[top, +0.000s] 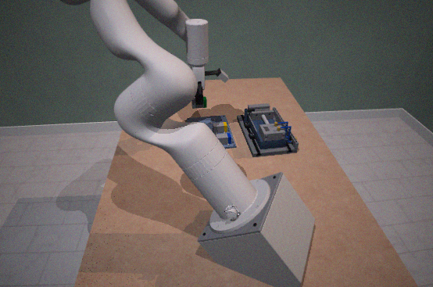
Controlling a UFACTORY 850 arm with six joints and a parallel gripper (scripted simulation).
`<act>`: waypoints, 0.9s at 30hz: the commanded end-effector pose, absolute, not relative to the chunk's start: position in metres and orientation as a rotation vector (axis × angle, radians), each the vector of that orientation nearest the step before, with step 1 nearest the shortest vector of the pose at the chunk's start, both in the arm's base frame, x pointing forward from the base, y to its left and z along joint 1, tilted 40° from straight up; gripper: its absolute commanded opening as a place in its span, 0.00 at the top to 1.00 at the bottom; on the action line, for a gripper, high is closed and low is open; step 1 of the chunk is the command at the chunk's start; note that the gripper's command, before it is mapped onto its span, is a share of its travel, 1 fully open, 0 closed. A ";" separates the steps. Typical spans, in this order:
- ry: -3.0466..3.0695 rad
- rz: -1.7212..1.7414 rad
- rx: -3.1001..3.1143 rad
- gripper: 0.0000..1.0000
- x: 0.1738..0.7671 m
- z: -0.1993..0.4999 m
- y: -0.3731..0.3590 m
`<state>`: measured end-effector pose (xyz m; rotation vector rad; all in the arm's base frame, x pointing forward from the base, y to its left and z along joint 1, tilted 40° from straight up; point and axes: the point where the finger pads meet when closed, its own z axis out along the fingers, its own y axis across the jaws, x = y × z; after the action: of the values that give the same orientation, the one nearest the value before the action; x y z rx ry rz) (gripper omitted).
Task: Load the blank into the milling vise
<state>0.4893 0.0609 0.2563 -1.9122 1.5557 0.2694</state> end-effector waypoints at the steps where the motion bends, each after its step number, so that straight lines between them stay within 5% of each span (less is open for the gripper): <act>1: 1.555 0.268 -1.912 1.00 0.490 0.255 0.062; 27: 1.555 0.268 -1.912 1.00 0.492 0.251 0.065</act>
<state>0.4910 0.0651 0.2508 -1.9122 1.5557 0.2695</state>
